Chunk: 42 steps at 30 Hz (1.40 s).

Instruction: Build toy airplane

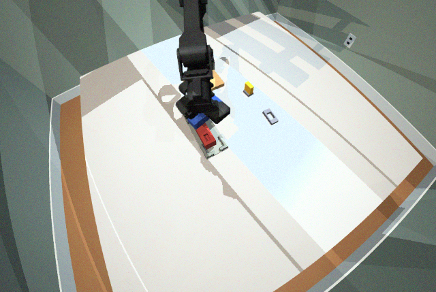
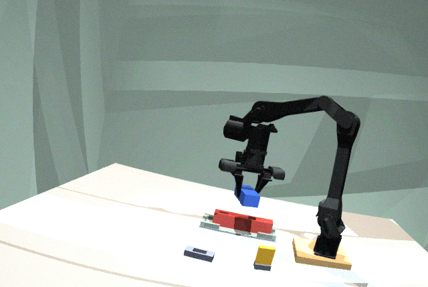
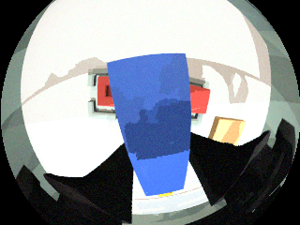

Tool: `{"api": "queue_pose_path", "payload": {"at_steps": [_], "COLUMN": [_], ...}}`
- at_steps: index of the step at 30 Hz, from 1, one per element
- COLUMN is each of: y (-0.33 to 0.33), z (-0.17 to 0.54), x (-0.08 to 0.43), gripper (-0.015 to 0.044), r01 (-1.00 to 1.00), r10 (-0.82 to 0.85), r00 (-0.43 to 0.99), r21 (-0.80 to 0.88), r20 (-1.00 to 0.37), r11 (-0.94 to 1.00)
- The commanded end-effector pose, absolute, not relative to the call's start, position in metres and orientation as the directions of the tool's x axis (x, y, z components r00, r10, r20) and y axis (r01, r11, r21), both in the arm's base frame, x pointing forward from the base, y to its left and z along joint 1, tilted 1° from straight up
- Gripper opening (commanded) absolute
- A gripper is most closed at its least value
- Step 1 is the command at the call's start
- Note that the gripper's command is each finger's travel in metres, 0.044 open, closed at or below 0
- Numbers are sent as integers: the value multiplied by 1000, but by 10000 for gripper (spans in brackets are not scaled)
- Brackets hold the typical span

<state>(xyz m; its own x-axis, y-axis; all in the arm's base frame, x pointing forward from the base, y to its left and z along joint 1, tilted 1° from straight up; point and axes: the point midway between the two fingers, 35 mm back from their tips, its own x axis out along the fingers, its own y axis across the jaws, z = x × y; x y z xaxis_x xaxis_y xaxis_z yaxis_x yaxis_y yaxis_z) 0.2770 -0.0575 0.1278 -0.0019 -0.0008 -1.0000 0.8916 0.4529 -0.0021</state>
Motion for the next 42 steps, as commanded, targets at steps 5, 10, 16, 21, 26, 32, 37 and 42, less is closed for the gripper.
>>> {"api": "queue_pose_path", "payload": {"at_steps": [5, 10, 16, 21, 26, 32, 37, 42], "y": [-79, -91, -94, -94, -94, -94, -95, -95], "z": [124, 121, 120, 120, 120, 120, 119, 111], "x": [263, 253, 250, 250, 250, 250, 251, 251], "gripper": [0, 0, 79, 195, 195, 195, 195, 195], "r01": [946, 970, 976, 976, 976, 976, 976, 976], "r10": [-10, -11, -11, -11, -11, -11, -11, -11], "r00": [4, 2, 2, 2, 2, 2, 2, 2], "r21": [0, 0, 0, 0, 0, 0, 0, 0], "r20": [-1000, -1000, -1000, -1000, -1000, -1000, -1000, -1000], "r11": [324, 243, 220, 220, 220, 220, 220, 220]}}
